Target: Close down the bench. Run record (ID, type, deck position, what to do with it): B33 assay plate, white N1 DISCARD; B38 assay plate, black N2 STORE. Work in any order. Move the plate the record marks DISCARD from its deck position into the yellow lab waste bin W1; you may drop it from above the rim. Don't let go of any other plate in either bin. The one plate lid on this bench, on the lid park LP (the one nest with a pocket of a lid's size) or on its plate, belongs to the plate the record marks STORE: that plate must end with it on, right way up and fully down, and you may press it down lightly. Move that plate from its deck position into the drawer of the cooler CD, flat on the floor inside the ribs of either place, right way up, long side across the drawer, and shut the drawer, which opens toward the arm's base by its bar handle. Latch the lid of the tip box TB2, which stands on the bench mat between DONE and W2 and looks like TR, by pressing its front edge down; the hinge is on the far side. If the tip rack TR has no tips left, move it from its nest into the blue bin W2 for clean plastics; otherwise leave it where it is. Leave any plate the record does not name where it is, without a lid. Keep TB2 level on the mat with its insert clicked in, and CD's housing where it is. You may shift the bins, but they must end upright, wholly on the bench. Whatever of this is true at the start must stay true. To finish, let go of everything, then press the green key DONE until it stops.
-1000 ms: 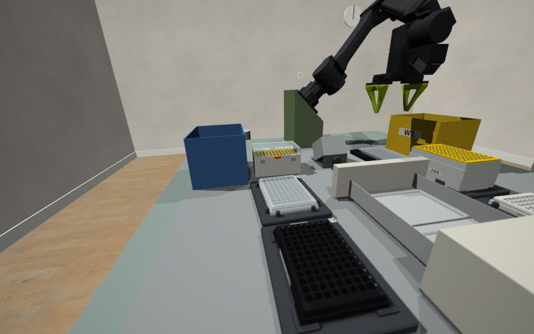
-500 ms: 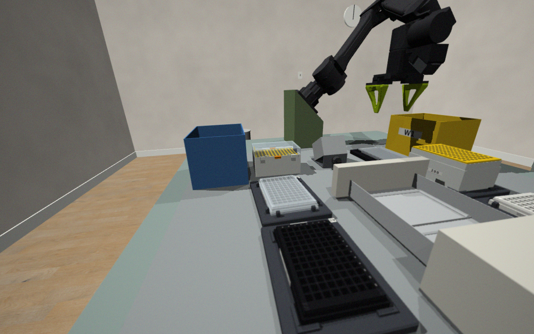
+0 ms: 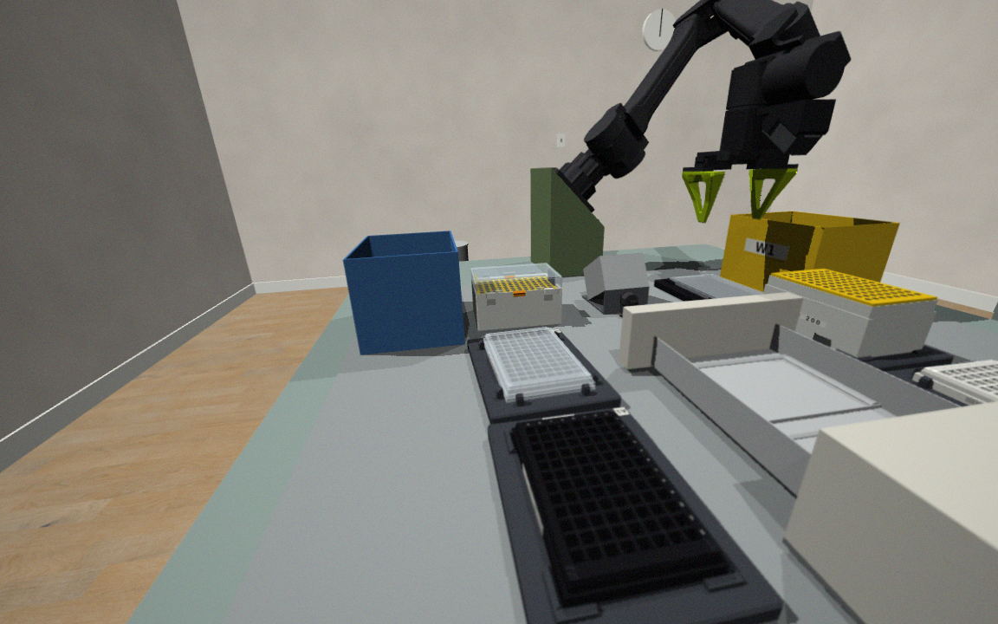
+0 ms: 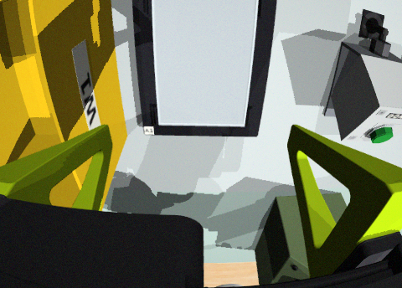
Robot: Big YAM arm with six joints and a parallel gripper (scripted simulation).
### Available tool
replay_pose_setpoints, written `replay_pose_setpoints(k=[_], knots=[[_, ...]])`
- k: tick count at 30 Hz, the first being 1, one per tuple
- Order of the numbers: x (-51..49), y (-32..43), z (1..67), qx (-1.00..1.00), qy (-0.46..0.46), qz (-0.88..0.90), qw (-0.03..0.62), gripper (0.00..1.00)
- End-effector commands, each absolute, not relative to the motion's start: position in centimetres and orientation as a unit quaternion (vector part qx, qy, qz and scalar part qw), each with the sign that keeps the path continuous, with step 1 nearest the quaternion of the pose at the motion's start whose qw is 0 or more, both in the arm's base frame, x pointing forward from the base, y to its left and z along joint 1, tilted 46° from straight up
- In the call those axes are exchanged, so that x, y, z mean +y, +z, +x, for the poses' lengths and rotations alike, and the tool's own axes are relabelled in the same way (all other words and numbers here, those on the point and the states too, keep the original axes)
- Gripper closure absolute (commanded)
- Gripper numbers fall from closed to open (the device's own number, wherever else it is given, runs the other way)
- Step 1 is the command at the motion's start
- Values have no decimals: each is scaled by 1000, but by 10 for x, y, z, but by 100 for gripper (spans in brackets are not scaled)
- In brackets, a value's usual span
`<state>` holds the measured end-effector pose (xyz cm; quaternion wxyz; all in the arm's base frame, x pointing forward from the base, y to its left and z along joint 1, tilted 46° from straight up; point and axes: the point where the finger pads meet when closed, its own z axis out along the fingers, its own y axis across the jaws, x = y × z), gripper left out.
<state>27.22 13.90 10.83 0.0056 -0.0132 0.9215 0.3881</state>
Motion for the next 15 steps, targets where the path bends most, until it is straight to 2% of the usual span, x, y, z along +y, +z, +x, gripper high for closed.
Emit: replay_pose_setpoints(k=[1,15], knots=[[141,104,273,922,387,-5,5,0],[153,91,272,922,387,-5,2,0]])
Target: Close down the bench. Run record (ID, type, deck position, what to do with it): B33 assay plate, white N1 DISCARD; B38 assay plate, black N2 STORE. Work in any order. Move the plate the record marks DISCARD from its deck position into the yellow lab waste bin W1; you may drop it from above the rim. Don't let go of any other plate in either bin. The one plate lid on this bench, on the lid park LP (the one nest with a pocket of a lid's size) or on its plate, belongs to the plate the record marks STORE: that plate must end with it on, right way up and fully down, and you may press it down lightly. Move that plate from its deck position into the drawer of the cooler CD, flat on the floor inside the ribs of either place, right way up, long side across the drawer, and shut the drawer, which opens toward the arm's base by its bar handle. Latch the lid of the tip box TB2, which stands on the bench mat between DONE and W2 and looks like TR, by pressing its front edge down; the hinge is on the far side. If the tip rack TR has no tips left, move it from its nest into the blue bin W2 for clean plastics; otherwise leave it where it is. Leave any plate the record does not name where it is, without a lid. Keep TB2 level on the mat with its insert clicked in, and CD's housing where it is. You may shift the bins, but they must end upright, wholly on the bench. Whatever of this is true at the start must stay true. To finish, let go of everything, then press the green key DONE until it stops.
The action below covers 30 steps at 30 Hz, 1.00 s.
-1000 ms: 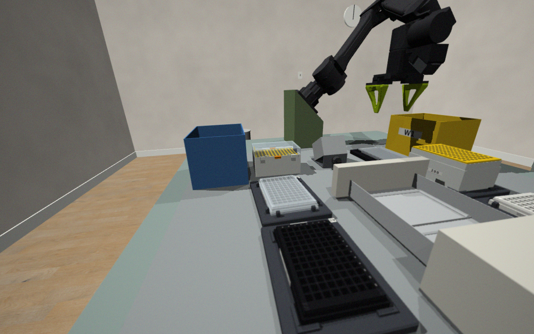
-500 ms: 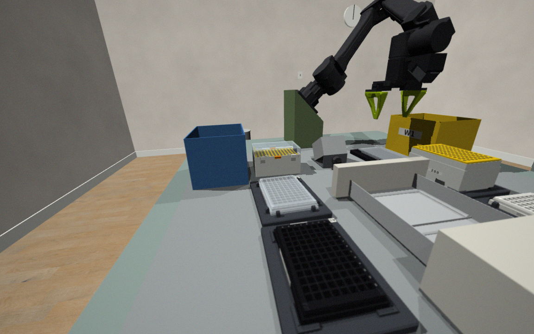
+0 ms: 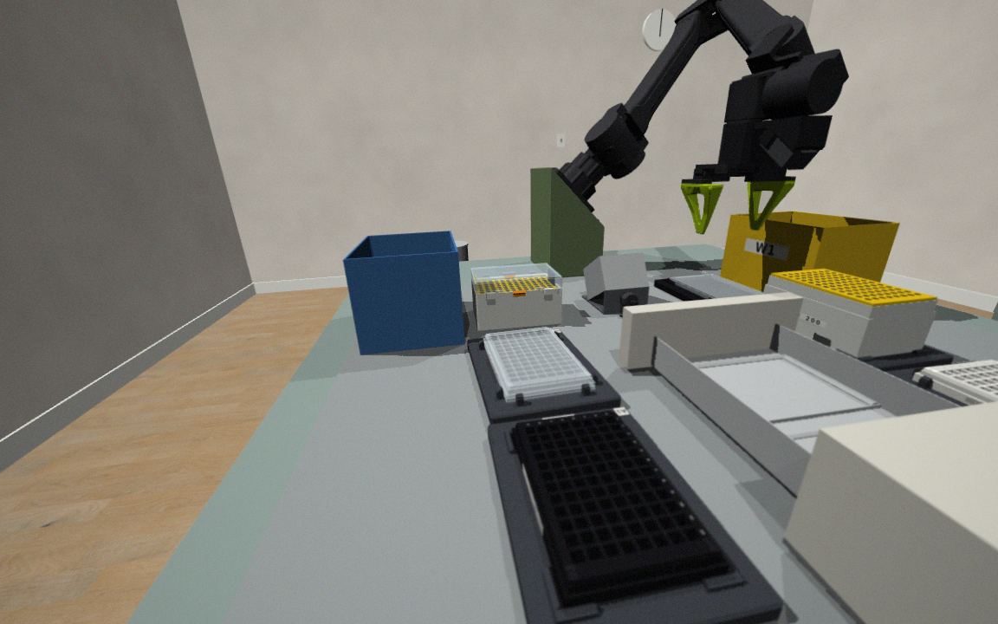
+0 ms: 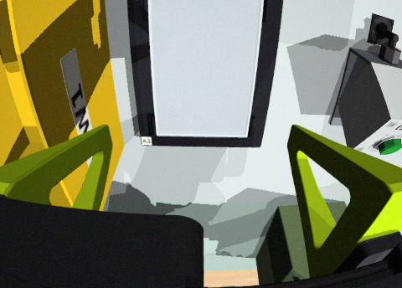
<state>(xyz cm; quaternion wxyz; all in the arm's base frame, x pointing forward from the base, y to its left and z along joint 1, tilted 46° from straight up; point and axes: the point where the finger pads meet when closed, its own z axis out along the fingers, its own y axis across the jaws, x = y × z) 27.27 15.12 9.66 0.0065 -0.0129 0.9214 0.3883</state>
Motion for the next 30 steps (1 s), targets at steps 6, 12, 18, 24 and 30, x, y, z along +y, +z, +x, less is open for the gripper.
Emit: replay_pose_setpoints(k=[6,12,18,24,30], knots=[[159,85,272,922,387,-5,2,0],[163,82,272,922,387,-5,2,0],[168,76,272,922,387,-5,2,0],[174,70,271,922,387,-5,2,0],[178,67,271,922,387,-5,2,0]])
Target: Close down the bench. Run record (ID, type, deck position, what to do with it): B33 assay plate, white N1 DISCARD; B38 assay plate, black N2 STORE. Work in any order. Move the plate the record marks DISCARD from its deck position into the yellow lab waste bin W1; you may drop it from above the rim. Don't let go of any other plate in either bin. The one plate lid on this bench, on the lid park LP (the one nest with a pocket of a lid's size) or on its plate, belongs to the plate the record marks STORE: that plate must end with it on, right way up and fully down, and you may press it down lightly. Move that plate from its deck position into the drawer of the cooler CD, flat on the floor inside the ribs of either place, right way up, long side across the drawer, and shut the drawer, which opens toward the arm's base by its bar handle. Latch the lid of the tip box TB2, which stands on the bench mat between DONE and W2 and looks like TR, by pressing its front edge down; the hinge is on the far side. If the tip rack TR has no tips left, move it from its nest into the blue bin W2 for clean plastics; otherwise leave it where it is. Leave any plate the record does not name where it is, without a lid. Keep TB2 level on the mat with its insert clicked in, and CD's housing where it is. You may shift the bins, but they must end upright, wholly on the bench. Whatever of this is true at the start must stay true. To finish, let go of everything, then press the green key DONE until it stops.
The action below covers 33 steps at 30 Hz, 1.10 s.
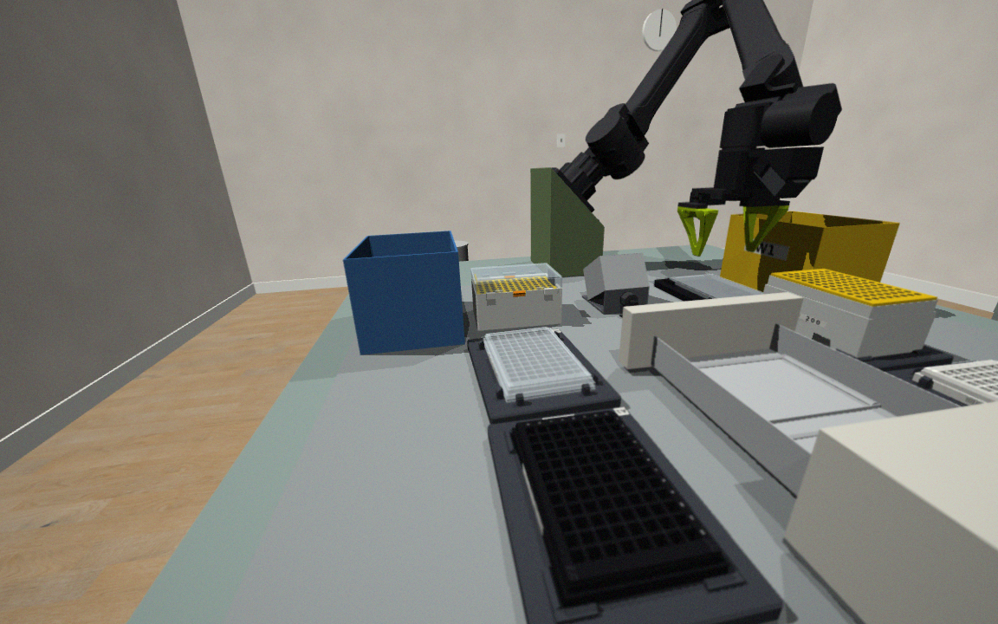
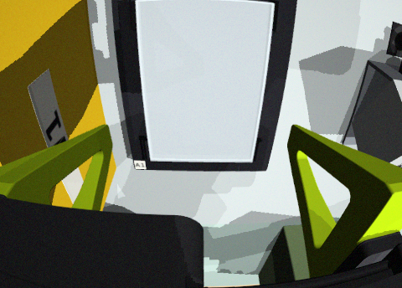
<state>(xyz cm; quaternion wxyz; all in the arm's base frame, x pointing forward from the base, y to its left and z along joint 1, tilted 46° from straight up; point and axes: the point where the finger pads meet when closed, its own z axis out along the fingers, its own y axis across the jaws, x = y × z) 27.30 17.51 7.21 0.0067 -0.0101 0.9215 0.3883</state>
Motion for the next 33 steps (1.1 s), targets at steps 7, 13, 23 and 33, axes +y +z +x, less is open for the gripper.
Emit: replay_pose_setpoints(k=[7,13,23,33], knots=[[183,60,272,922,387,-3,2,0],[188,56,271,922,387,-5,1,0],[197,47,271,922,387,-2,2,0],[205,39,270,922,387,-4,1,0]])
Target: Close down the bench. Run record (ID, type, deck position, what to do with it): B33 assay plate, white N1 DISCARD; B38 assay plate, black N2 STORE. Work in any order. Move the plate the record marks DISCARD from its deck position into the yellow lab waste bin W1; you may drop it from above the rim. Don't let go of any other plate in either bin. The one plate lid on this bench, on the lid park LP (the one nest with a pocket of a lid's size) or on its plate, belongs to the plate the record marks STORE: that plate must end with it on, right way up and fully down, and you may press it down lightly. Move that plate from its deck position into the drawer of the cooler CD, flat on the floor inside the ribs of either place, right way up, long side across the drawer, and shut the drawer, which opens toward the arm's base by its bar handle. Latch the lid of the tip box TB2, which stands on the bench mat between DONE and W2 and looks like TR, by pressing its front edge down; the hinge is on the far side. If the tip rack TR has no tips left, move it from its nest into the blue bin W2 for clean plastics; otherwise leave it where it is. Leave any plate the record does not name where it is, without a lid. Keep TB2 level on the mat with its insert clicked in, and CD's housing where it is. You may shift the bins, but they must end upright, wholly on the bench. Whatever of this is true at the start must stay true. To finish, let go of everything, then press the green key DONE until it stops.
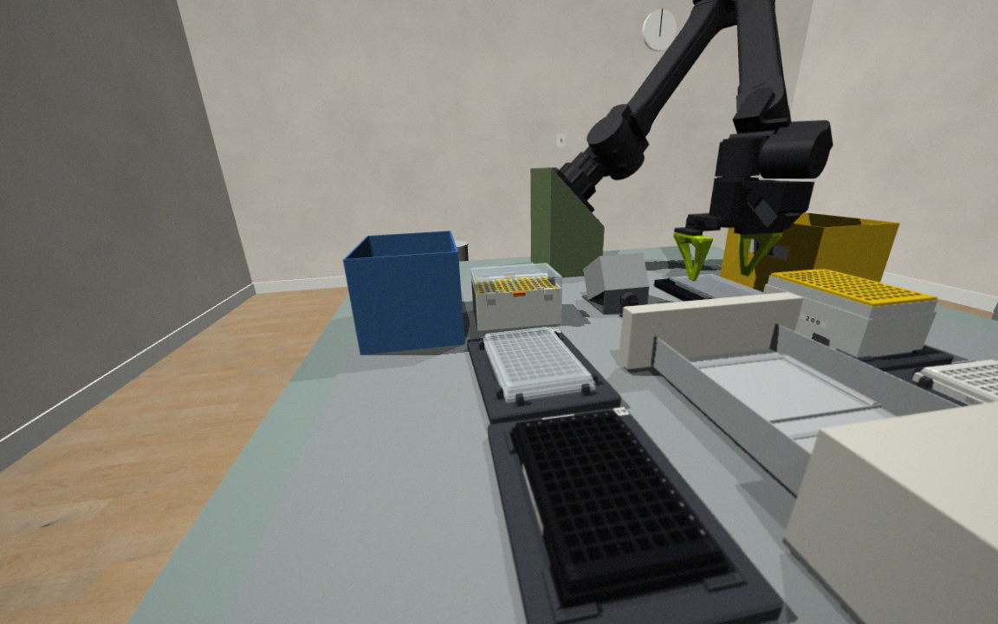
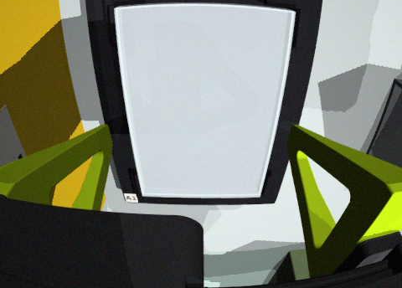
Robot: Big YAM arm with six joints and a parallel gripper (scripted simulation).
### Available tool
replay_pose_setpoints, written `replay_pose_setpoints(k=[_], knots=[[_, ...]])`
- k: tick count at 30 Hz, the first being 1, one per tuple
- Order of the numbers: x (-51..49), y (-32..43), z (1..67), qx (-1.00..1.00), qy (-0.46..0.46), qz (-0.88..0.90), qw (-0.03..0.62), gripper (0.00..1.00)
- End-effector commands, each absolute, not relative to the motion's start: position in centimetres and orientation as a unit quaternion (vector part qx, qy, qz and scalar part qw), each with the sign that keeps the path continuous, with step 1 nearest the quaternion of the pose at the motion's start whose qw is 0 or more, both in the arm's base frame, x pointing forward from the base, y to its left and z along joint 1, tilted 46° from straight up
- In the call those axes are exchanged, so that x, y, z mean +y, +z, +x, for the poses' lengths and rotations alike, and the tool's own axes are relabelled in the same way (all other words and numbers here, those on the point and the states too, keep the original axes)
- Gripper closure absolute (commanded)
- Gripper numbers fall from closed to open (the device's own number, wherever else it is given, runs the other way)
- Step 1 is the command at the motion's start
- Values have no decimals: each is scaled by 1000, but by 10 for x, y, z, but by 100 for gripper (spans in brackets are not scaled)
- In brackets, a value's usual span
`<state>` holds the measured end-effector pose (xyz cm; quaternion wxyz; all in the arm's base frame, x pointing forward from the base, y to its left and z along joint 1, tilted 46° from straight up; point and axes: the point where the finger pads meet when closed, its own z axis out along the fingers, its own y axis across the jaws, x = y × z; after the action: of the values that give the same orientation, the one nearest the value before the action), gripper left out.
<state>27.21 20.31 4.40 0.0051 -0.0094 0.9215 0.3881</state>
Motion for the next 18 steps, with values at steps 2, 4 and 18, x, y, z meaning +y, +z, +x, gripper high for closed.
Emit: replay_pose_setpoints(k=[2,4,18], knots=[[202,41,273,922,388,1,6,0],[200,43,273,922,387,3,6,0],[201,43,273,922,388,0,7,0]])
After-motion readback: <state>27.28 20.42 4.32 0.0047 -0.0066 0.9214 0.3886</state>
